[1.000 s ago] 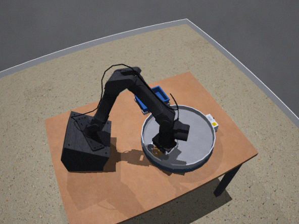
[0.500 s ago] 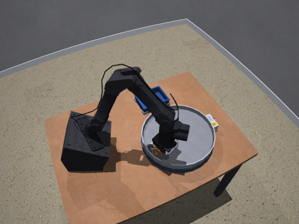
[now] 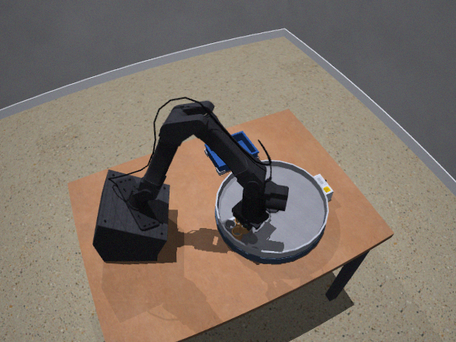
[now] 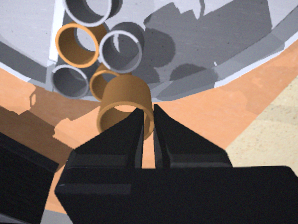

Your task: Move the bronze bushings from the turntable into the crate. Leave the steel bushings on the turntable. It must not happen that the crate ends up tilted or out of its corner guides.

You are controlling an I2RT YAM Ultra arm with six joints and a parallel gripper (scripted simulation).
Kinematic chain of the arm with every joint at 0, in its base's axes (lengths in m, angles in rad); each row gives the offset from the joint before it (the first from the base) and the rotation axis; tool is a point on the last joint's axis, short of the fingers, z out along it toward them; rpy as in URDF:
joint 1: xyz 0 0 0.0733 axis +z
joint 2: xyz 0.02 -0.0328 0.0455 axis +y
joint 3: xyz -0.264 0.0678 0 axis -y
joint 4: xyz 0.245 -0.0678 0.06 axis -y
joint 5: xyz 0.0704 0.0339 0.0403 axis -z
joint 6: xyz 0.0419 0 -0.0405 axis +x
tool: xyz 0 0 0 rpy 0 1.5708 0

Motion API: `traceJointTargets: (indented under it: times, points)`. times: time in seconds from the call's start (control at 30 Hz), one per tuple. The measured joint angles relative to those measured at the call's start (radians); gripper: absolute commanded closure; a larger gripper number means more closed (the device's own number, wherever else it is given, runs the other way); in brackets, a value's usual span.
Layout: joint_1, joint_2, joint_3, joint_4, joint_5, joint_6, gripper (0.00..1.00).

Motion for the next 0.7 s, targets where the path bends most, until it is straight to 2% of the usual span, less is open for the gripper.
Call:
traceJointTargets:
  times: [0.23,0.7]
  points:
    - [0.051,-0.022,-0.017,0.006,0.023,0.041,1.0]
    - [0.255,-0.06,-0.05,0.017,0.102,0.211,1.0]
